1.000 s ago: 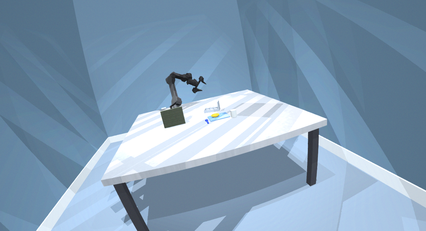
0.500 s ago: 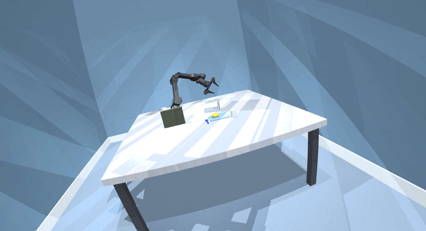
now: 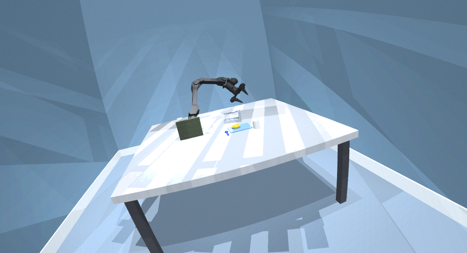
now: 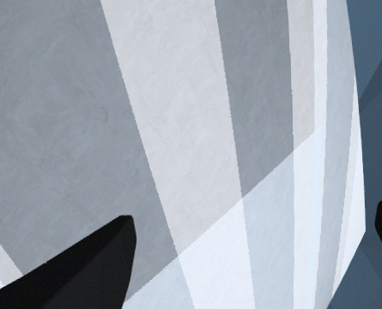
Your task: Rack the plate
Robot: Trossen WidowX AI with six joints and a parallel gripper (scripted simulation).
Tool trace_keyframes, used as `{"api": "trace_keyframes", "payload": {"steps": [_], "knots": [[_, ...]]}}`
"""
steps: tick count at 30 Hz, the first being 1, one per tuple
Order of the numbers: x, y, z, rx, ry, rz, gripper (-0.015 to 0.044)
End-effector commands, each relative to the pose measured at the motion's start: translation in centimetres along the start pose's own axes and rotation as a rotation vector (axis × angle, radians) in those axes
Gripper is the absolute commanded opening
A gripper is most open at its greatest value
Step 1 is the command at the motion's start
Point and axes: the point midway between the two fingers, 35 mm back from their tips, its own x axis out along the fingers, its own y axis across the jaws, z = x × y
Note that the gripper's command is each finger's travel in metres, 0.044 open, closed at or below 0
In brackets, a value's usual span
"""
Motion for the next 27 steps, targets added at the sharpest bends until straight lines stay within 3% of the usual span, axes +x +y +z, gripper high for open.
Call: {"api": "trace_keyframes", "payload": {"steps": [1,13,27], "knots": [[1.6,-1.4,-3.1,0.035,0.082,0.040,0.0400],[4.5,-5.2,-13.9,0.220,0.307,0.204,0.0400],[4.2,-6.6,-25.5,0.528,0.439,0.462,0.0400]]}}
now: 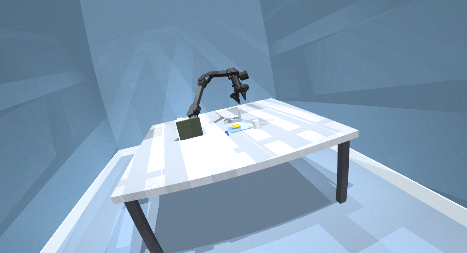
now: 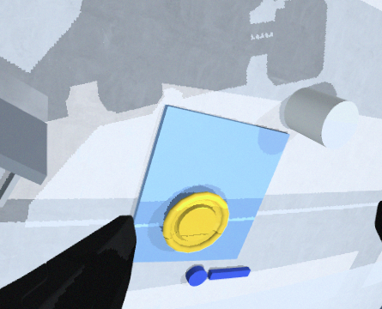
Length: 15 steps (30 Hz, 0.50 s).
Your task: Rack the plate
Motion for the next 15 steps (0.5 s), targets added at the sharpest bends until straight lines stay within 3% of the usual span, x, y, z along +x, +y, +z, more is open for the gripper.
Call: {"api": "trace_keyframes", "payload": {"steps": [1,15], "knots": [[0.5,-1.3,-2.3,0.072,0.017,0.081,0.0400],[1.1,-4.3,-9.9,0.367,-0.015,0.377,0.0400]]}}
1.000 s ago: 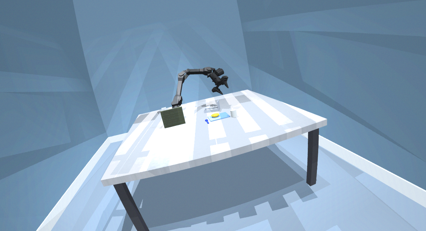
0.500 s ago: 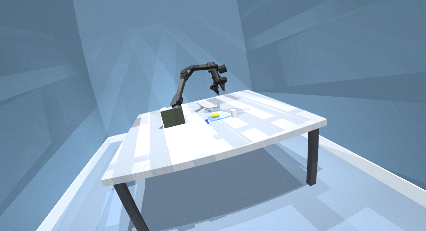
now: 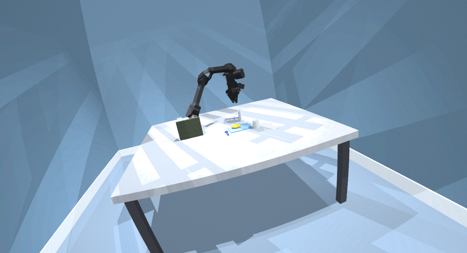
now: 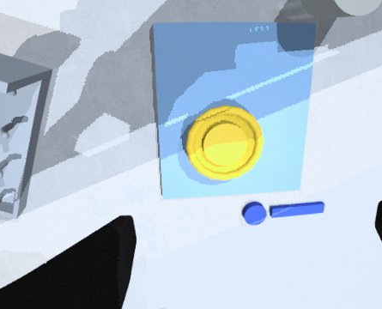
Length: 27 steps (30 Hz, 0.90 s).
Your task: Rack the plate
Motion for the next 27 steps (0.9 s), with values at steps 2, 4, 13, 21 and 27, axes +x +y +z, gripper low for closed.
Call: {"api": "trace_keyframes", "payload": {"steps": [2,4,13,21,27], "knots": [[-0.2,-1.3,-1.9,0.073,-0.017,0.105,0.0400],[-0.4,-1.6,-2.4,0.091,-0.023,0.133,0.0400],[6.8,-1.5,-2.3,0.092,-0.026,0.135,0.0400],[11.2,-0.8,-2.9,0.091,-0.026,0.139,0.0400],[12.1,-0.7,-2.8,0.091,-0.026,0.139,0.0400]]}}
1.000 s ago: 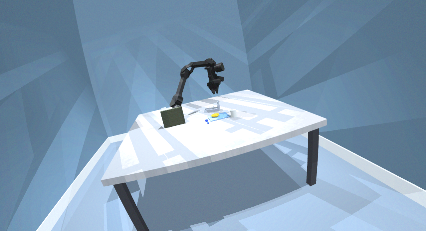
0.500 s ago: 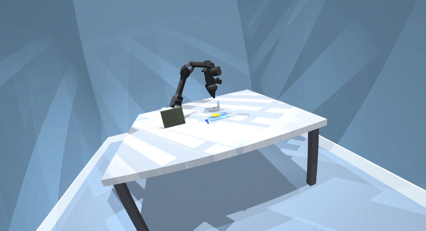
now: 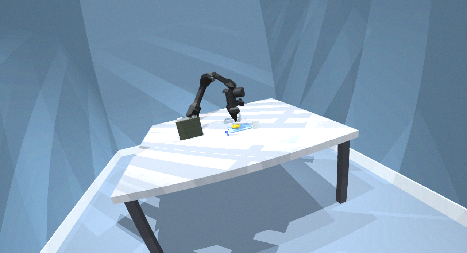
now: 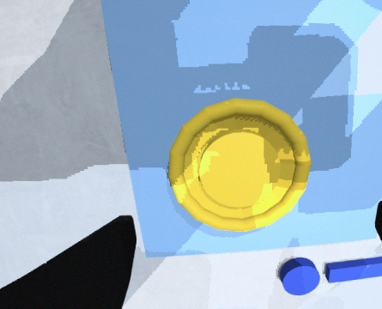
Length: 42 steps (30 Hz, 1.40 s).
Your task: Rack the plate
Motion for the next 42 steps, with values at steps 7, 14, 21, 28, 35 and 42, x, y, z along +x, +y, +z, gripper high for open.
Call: {"api": "trace_keyframes", "payload": {"steps": [7,14,21,28,35,42], "knots": [[1.7,0.0,0.0,0.007,0.002,0.006,0.0400],[2.9,0.0,0.1,0.007,0.002,0.006,0.0400],[4.0,0.1,0.1,0.006,0.002,0.007,0.0400],[5.2,0.2,0.1,0.006,0.002,0.009,0.0400],[5.4,0.2,0.1,0.006,0.002,0.009,0.0355],[5.4,0.2,0.1,0.006,0.002,0.009,0.0335]]}}
